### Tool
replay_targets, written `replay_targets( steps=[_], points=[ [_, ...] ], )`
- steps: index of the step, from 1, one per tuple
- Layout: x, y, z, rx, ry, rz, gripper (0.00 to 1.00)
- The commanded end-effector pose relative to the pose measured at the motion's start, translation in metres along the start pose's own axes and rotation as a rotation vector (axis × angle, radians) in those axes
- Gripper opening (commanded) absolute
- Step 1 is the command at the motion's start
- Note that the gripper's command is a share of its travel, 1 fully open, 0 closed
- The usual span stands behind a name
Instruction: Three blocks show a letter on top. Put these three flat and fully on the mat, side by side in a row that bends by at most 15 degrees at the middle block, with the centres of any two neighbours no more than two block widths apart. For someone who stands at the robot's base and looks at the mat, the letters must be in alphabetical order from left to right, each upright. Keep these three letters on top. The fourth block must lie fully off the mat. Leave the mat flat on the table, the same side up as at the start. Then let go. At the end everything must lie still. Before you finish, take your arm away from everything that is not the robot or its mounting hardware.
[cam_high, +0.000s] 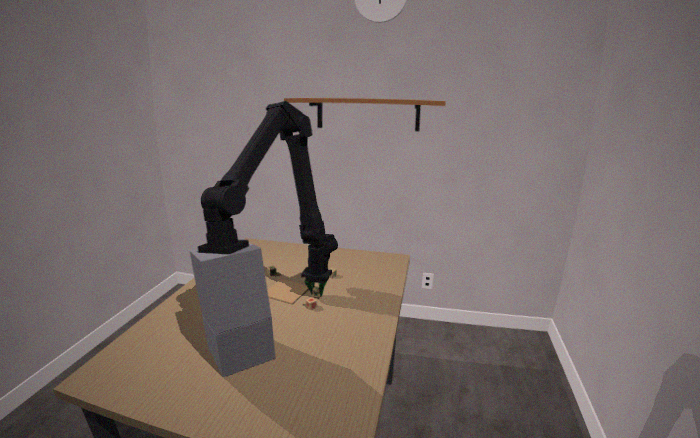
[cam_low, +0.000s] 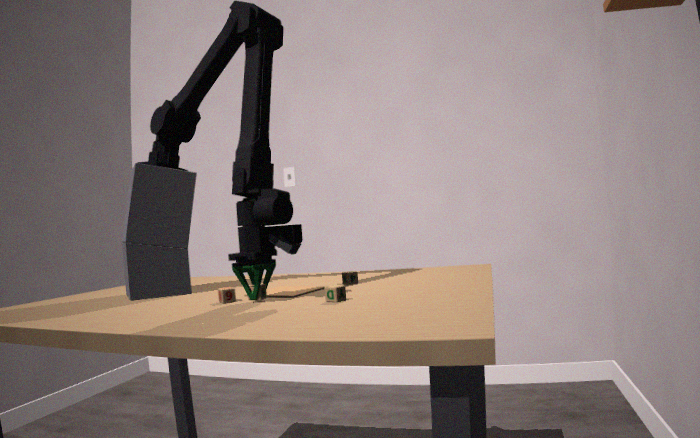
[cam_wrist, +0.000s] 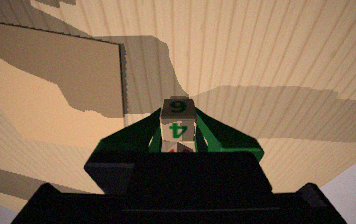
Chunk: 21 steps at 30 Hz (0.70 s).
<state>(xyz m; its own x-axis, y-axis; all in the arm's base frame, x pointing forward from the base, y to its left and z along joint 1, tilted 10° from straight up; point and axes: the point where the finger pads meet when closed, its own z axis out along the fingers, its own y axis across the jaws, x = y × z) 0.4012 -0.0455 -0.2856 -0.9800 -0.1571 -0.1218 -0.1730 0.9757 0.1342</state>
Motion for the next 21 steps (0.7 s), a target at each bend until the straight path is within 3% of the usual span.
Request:
replay_targets(
  steps=[1, 21],
  points=[
    [-0.0077, -0.0002, -0.0008, 0.008, -0.017, -0.001, 0.26],
    [-0.0039, 0.0003, -0.0008, 0.007, -0.014, -0.007, 0.26]
  ],
)
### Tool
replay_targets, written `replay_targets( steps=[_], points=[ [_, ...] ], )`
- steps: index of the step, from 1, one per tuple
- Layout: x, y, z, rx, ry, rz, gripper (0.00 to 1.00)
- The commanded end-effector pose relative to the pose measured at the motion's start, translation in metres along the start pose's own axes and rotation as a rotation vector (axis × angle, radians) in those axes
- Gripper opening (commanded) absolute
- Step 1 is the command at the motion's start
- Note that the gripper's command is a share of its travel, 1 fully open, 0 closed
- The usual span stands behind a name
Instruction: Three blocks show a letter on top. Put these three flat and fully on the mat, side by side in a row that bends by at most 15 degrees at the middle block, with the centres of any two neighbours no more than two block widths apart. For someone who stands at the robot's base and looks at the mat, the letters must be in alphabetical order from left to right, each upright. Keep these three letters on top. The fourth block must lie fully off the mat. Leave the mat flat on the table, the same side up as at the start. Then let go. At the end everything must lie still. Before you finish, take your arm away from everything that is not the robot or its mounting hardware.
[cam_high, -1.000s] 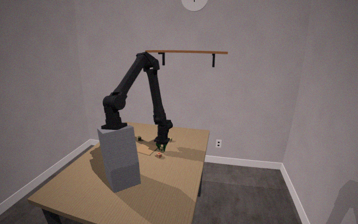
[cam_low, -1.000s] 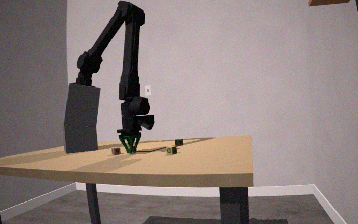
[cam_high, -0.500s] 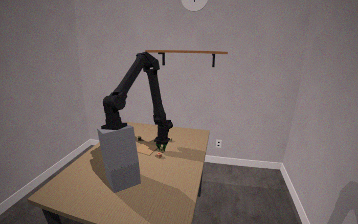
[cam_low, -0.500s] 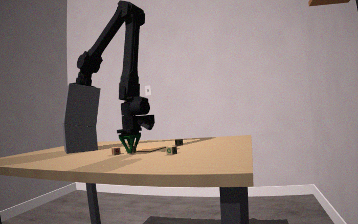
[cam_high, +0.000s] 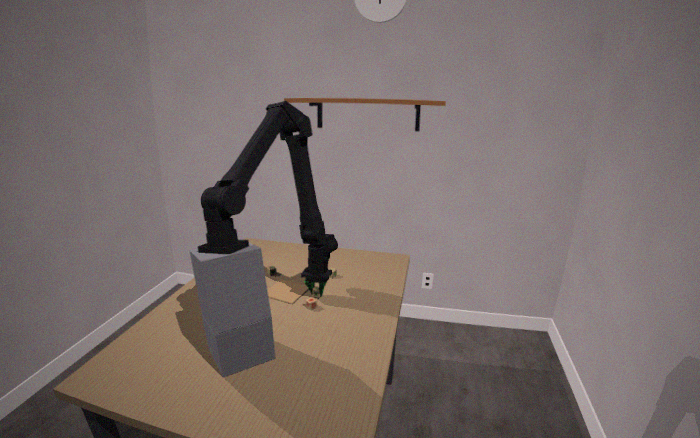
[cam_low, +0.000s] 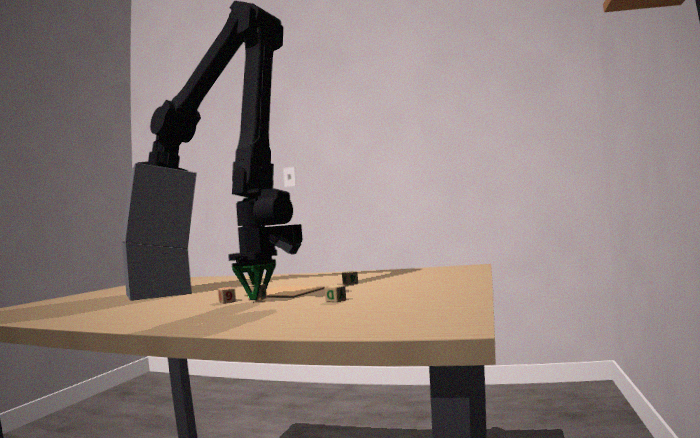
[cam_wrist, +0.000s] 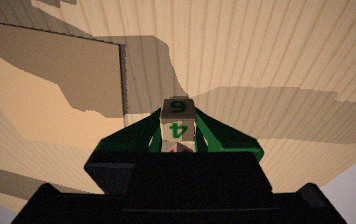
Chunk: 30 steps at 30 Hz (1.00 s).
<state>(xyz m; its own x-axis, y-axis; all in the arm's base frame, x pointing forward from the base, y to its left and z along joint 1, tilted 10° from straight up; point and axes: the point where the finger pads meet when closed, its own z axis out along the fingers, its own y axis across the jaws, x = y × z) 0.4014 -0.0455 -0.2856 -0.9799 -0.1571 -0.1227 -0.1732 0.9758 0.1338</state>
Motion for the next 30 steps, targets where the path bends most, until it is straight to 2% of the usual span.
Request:
replay_targets(
  steps=[1, 30],
  points=[
    [-0.0037, 0.0004, -0.0009, 0.007, -0.013, -0.006, 0.26],
    [-0.0004, 0.0008, -0.001, 0.007, -0.011, -0.011, 0.26]
  ],
)
